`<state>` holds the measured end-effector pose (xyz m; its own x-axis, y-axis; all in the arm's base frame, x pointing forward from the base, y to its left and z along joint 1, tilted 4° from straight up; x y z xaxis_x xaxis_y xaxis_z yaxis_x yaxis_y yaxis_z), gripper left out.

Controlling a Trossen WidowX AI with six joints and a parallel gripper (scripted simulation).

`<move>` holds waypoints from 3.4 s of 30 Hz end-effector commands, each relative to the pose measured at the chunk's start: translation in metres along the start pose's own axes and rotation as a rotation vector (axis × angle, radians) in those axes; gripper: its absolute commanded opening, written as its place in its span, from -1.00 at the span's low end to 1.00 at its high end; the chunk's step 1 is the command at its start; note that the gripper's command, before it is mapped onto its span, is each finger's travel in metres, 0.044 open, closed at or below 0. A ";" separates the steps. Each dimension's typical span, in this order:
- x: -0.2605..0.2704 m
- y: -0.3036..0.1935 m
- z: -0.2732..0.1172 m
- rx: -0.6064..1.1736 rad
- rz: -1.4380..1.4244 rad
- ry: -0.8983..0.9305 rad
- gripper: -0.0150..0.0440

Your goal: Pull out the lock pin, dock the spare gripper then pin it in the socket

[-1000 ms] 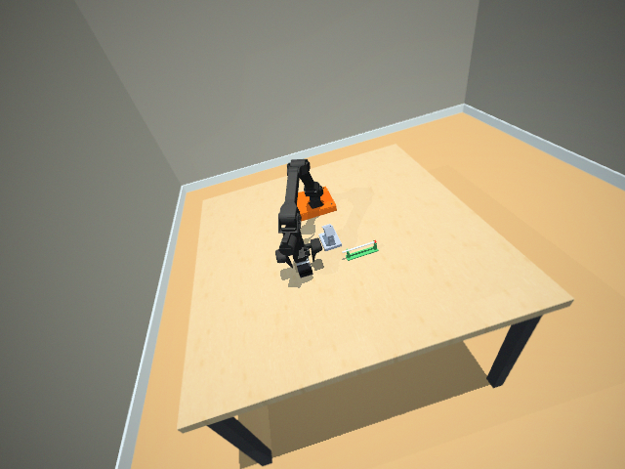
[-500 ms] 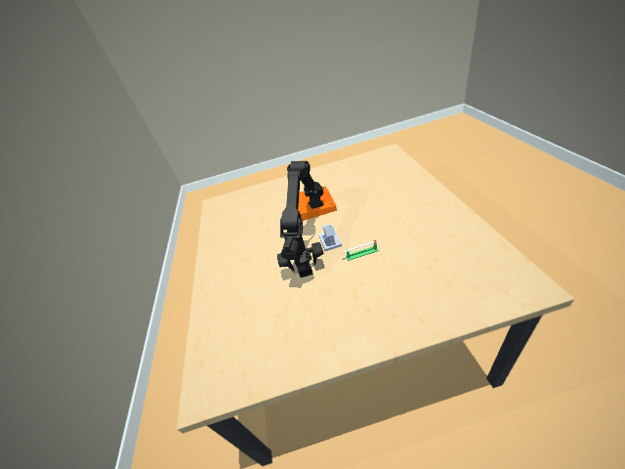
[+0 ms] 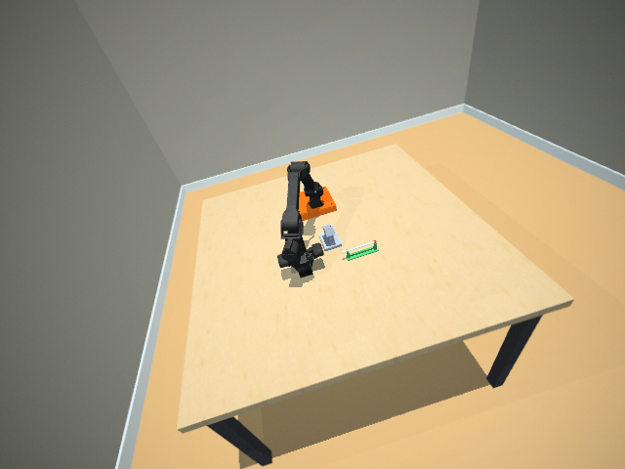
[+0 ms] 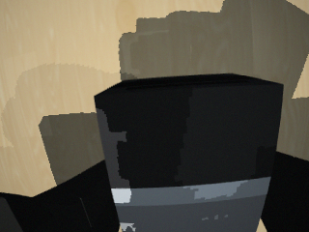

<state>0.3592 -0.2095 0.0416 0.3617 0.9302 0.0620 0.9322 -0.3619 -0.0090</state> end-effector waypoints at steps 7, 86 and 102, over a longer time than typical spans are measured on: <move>0.000 0.000 -0.004 0.000 0.004 -0.001 -0.14; -0.003 -0.017 -0.046 0.004 -1.583 0.002 -0.49; -0.003 -0.021 -0.047 0.003 -1.978 0.003 -0.49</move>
<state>0.3382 -0.2073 0.0858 -0.9995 0.0331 -0.0007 0.0330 0.9971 0.0686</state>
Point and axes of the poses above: the point midway between the two fingers, 35 mm back from their tips, its own z axis out along the fingers, its own x axis across the jaws, y = z × x, the point moved 5 cm from there along -z, back along the fingers, and after that the axes turned 12 degrees about z, right-handed, at the moved point
